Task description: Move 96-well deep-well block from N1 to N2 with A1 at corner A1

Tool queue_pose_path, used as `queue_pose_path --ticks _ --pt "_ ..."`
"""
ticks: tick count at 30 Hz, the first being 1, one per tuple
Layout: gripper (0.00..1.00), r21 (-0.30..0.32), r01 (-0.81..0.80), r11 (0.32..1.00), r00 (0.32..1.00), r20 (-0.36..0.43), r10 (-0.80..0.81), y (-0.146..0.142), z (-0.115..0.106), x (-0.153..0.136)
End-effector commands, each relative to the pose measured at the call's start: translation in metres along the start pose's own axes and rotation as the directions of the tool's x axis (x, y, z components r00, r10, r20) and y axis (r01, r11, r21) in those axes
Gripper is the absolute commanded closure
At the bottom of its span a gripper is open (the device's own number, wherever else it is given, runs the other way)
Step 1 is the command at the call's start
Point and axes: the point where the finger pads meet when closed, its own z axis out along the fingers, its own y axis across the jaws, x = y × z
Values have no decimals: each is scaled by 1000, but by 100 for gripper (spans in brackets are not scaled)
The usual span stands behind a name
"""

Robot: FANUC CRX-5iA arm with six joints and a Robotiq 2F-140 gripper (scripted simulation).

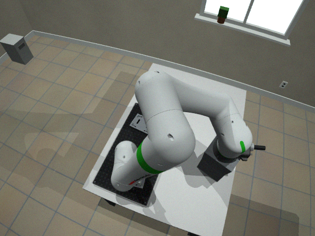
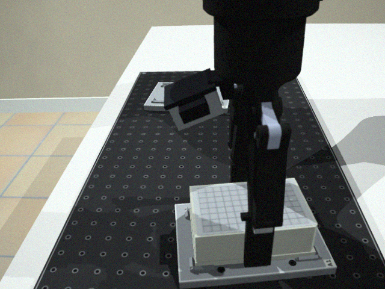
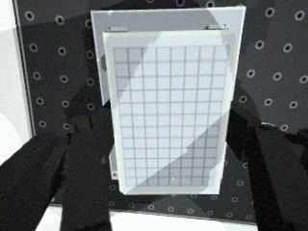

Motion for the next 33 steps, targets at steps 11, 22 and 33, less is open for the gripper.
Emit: queue_pose_path --ticks 11,22,33 --pt "90 0 0 1000 1000 -2 0 0 -2 1" --pt "90 0 0 1000 1000 -2 0 0 -21 1" --pt "90 0 0 1000 1000 -2 0 0 -36 1"
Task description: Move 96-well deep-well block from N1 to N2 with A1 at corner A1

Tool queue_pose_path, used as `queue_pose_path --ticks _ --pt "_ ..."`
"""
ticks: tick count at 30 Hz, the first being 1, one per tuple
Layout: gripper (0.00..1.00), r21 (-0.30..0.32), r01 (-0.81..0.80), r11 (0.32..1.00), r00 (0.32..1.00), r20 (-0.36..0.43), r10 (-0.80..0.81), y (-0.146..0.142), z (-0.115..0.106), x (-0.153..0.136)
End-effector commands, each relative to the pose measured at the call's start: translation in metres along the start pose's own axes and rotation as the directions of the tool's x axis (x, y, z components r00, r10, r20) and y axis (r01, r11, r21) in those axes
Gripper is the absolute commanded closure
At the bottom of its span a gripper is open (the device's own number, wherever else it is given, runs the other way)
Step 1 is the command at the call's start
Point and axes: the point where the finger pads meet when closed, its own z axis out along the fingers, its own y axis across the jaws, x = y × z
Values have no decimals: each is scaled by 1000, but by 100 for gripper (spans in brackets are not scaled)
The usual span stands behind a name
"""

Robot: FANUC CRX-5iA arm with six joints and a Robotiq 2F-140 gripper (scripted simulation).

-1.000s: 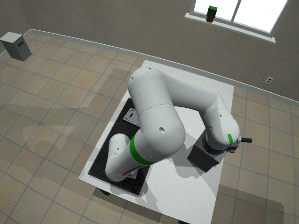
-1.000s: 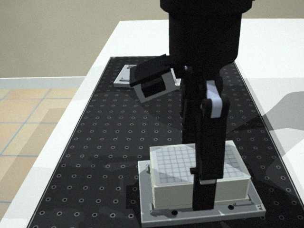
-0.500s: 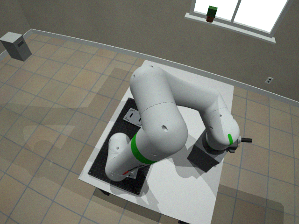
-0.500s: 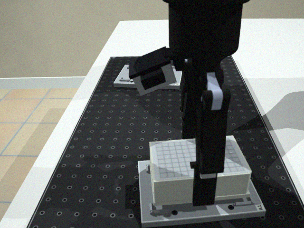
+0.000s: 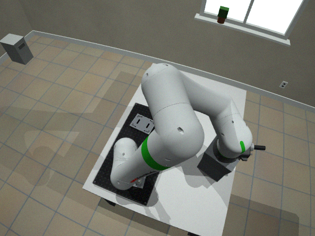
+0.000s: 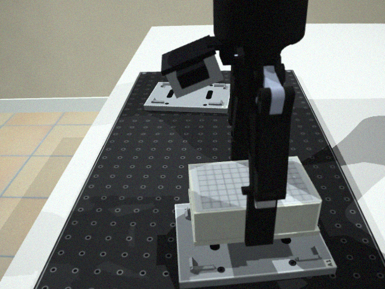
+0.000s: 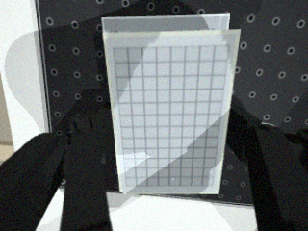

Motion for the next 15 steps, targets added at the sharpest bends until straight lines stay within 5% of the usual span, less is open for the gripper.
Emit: queue_pose_path --ticks 1,15 --pt "90 0 0 1000 1000 -2 0 0 -7 1" --pt "90 0 0 1000 1000 -2 0 0 -27 1"
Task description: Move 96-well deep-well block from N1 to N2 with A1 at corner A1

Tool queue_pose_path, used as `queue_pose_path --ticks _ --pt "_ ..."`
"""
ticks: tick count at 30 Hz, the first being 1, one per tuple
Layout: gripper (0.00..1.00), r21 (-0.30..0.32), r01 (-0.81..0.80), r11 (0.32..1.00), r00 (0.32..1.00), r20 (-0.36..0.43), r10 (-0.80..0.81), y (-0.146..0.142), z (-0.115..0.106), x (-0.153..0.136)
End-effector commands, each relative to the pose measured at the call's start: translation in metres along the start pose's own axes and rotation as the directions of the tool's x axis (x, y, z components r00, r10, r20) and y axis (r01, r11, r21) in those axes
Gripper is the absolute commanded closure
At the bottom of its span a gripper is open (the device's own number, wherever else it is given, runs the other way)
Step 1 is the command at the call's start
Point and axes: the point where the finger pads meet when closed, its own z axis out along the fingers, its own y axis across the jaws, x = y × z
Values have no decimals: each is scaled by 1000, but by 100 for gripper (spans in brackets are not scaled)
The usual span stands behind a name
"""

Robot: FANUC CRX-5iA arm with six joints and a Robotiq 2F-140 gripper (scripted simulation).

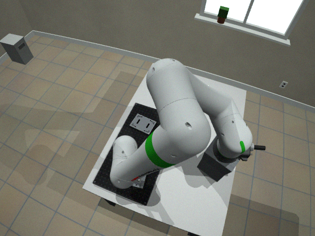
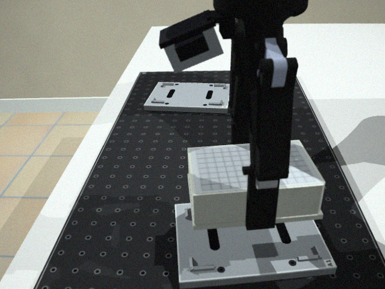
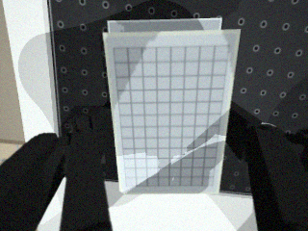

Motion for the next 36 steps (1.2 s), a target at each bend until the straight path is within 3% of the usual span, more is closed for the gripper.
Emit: queue_pose_path --ticks 1,8,28,36 --pt "90 0 0 1000 1000 -2 0 0 -7 1" --pt "90 0 0 1000 1000 -2 0 0 -18 1" --pt "90 0 0 1000 1000 -2 0 0 -18 1" --pt "90 1 -235 972 972 -2 235 26 -18 3"
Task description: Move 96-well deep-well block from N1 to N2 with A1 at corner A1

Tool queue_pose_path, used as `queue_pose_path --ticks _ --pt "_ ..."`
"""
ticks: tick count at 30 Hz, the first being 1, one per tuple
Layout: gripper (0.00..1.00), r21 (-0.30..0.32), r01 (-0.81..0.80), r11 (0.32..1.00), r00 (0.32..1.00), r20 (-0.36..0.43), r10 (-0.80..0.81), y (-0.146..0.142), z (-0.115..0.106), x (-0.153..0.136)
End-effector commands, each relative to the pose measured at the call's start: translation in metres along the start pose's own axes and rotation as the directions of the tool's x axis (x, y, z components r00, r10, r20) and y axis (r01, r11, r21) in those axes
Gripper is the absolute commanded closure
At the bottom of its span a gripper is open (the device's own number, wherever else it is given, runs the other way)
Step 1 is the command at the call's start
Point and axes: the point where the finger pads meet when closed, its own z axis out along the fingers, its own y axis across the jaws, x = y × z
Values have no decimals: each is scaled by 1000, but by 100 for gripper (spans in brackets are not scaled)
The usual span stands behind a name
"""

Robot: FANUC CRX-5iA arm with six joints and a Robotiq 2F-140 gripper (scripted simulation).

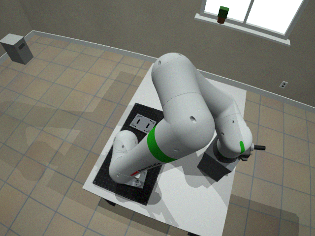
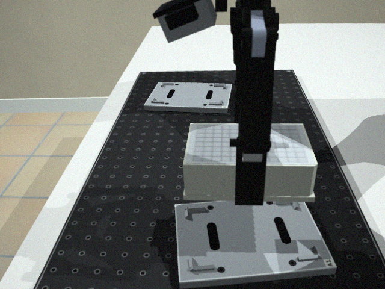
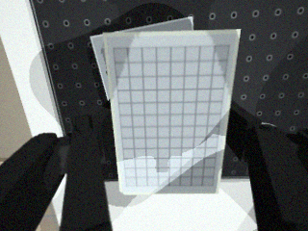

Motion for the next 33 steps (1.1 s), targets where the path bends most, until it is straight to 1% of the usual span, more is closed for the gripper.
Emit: queue_pose_path --ticks 1,7,9,24,26,33 --pt "90 -4 -84 996 996 -3 84 14 -1 5" --pt "90 -4 -84 996 996 -3 84 33 -1 9" --pt "90 -4 -84 996 996 -3 84 33 -1 9" --pt "90 -4 -84 996 996 -3 84 82 -1 22" --pt "90 -4 -84 996 996 -3 84 82 -1 22" --pt "90 -4 -84 996 996 -3 84 104 -1 28"
